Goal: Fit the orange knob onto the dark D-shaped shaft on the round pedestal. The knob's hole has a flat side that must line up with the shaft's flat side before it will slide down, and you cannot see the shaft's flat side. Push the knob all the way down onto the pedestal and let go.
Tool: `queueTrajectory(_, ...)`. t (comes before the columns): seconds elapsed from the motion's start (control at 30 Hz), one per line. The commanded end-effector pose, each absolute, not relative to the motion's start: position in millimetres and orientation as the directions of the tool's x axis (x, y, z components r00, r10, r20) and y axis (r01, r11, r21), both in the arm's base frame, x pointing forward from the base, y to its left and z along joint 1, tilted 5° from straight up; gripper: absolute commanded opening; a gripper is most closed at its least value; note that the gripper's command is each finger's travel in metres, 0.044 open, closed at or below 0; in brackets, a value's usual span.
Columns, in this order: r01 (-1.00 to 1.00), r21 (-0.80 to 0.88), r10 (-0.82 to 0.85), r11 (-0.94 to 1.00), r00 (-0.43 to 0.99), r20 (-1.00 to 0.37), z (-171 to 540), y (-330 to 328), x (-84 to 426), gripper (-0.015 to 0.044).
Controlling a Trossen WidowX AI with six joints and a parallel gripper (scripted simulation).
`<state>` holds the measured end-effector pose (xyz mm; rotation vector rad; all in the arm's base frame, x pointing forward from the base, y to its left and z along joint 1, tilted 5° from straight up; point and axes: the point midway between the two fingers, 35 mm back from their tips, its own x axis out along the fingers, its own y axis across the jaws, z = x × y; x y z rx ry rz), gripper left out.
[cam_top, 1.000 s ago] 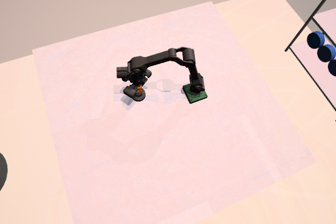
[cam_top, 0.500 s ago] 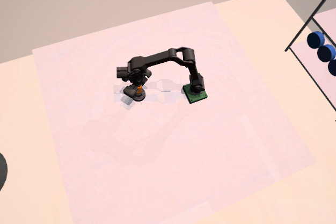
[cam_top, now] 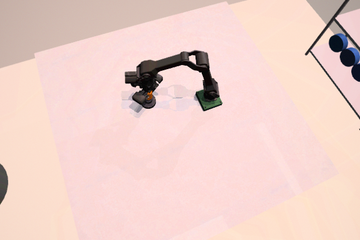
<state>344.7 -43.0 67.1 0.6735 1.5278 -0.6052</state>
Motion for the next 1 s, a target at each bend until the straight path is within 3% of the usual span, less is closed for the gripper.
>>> queueTrajectory(0.0, 0.747, 0.019, 0.056, 0.664, -0.025, -0.998, 70.8, -43.7, 345.9, 0.0)
queueTrajectory(0.97, 0.764, 0.017, 0.056, 0.645, -0.025, -0.998, 65.9, -43.6, 350.1, 0.0)
